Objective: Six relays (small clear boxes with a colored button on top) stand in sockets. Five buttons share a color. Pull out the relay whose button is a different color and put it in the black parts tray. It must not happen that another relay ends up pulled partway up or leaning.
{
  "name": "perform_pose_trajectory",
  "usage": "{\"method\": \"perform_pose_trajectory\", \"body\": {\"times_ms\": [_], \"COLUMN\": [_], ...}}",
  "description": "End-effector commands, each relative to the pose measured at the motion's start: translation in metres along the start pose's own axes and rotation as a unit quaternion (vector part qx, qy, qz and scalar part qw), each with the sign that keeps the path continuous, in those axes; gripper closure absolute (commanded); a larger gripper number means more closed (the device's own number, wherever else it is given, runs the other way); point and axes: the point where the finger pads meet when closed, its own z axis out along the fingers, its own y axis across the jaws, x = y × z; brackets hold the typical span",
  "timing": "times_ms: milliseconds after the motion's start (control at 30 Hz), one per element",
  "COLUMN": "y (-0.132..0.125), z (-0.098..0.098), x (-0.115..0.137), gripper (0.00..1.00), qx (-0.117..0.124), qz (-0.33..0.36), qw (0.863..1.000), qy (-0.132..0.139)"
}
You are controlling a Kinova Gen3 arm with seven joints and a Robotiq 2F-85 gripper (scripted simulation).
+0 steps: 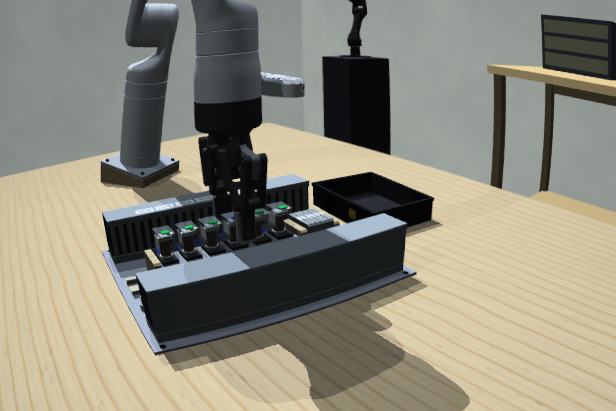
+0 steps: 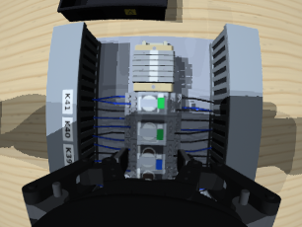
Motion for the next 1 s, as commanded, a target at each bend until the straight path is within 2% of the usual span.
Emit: {"method": "perform_pose_trajectory", "body": {"times_ms": [0,967], "y": [-0.0007,-0.0007], "z": [0.0028,0.0053], "x": [0.0005,0.0005], "gripper": [0.39,0.39], "qx": [0.001,0.001], "qz": [0.0,0.0], "qw": [1.0,1.0], "qy": [0.0,0.0]}}
